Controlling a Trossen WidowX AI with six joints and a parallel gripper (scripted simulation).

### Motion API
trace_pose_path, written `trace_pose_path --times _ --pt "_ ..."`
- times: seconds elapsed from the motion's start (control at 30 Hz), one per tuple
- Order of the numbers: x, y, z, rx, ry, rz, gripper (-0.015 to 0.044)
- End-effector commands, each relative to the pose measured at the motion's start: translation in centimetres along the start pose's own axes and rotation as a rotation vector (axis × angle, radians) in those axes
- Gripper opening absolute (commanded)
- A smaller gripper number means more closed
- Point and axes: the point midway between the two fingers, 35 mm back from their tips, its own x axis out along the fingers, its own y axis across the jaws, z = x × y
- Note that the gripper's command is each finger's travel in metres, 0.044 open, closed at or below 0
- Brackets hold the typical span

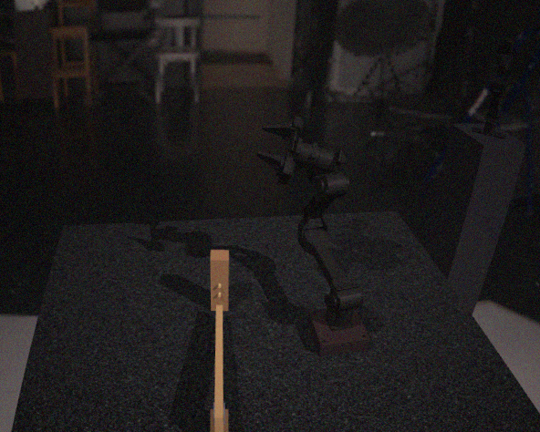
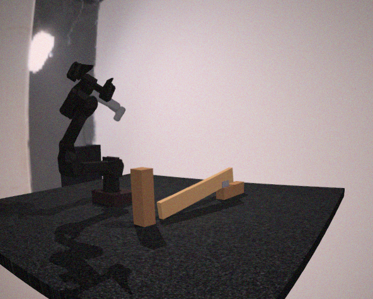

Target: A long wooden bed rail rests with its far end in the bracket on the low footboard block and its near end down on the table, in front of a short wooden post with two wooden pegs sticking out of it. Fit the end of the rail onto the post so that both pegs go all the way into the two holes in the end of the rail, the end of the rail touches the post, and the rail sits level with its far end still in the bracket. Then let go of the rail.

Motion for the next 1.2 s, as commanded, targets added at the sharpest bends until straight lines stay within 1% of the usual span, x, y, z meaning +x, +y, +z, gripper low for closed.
trace_pose_path --times 0.0,0.03,0.17,0.33,0.5,0.67,0.8,0.9,1.03,1.17 --pt "-0.1 0.1 -0.2 -0.011 0.003 0.009 0.0426" --pt "-0.4 0.4 -0.9 -0.045 0.013 0.037 0.044" --pt "-2.4 1.5 -6.5 -0.37 0.07 0.188 0.044" --pt "-4.6 0.4 -13.8 -0.82 0.123 0.341 0.044" --pt "-5.9 -3.3 -20.3 -1.273 0.169 0.461 0.044" --pt "-5.8 -9.2 -25.1 -1.716 0.216 0.538 0.044" --pt "-4.6 -14.5 -26.9 -2.029 0.251 0.552 0.044" --pt "-3.1 -18.6 -27.3 -2.257 0.286 0.536 0.044" --pt "-1.1 -23.2 -26.7 -2.511 0.342 0.493 0.044" --pt "1.7 -28.7 -24.5 -2.826 0.453 0.398 0.044"
